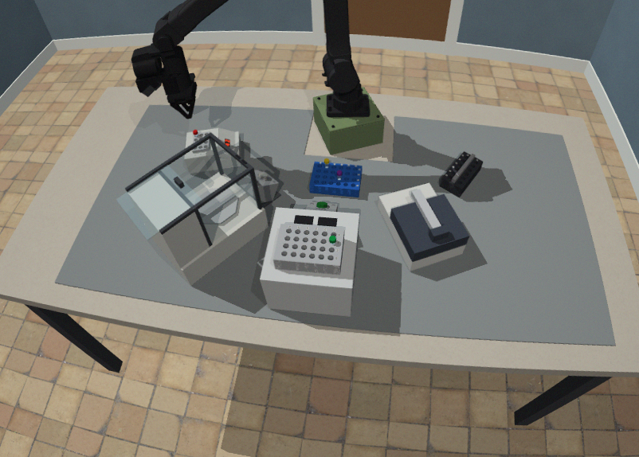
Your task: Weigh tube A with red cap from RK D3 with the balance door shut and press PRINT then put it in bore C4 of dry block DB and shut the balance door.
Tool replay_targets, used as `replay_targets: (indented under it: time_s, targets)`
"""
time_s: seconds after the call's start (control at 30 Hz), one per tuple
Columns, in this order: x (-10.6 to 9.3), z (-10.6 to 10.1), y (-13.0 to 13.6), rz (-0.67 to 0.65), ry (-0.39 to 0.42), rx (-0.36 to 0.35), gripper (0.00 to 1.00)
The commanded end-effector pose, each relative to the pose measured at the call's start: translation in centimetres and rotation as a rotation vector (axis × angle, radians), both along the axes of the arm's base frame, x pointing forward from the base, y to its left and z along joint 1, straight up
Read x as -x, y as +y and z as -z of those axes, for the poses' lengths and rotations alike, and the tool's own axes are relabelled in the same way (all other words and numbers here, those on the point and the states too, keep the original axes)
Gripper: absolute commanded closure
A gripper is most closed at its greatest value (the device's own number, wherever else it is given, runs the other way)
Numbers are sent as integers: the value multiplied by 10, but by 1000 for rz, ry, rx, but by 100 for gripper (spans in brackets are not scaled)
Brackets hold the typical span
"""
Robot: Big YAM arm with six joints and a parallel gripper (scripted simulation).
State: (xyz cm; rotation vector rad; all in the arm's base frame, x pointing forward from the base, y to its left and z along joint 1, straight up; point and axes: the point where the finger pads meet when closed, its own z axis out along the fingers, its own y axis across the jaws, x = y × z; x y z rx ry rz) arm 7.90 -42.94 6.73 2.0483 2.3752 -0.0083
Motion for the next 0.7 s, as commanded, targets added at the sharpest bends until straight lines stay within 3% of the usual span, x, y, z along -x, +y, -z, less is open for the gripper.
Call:
replay_targets:
  time_s: [0.0, 0.27, 0.37, 0.67]
  targets:
    - [-7, -36, -21, 0, -13, 65, 70]
    - [-5, -50, -21, 0, -12, 66, 70]
    - [-5, -45, -21, 0, -10, 52, 70]
    - [-4, -67, -21, 0, -12, 67, 70]
